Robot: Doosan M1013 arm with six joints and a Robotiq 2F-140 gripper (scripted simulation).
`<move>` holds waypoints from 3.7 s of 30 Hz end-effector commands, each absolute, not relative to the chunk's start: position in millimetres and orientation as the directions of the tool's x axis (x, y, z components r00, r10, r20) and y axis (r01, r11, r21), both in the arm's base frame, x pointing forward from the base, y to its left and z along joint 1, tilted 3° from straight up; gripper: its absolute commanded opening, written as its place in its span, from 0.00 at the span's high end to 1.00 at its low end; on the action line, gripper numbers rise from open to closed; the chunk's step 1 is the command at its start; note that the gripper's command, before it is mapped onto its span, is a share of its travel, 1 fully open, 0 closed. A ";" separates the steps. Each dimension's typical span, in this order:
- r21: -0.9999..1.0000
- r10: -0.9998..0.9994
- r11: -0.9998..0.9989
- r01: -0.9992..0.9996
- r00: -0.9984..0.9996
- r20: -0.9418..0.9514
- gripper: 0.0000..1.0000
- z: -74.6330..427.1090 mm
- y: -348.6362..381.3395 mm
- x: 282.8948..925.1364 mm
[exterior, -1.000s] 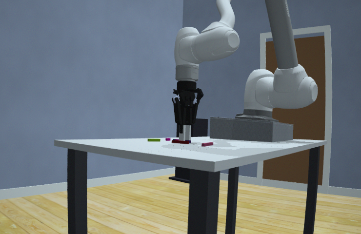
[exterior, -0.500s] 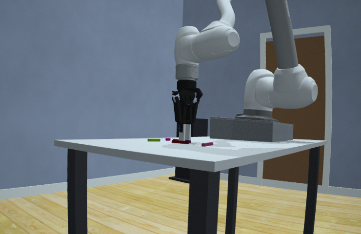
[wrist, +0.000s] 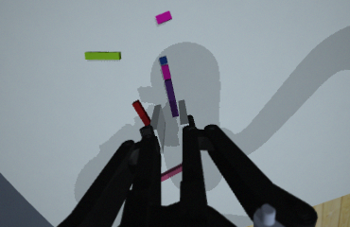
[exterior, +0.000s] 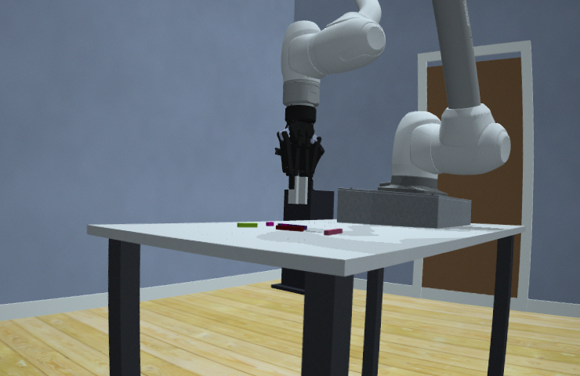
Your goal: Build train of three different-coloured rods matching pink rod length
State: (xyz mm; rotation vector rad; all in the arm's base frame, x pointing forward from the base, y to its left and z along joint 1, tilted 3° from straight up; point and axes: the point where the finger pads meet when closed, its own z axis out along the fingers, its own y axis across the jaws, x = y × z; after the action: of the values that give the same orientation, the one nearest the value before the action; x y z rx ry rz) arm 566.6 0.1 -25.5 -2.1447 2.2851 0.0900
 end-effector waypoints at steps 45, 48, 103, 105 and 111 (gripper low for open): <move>0.038 -0.997 0.062 -0.997 -0.064 -0.044 0.00 23.8 -2.2 568.3; 0.038 -0.997 0.062 -0.997 -0.064 -0.044 0.00 36.6 -2.8 568.8; 0.038 -0.997 0.062 -0.997 -0.064 -0.044 0.00 80.7 -4.8 570.3; 0.038 -0.997 0.062 -0.997 -0.064 -0.044 0.00 80.7 -4.8 570.3; 0.038 -0.997 0.062 -0.997 -0.064 -0.044 0.00 80.7 -4.8 570.3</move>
State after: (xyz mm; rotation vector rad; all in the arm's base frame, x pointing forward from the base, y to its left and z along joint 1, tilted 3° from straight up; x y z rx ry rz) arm 570.3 -4.8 80.7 -2.1448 2.2852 0.0904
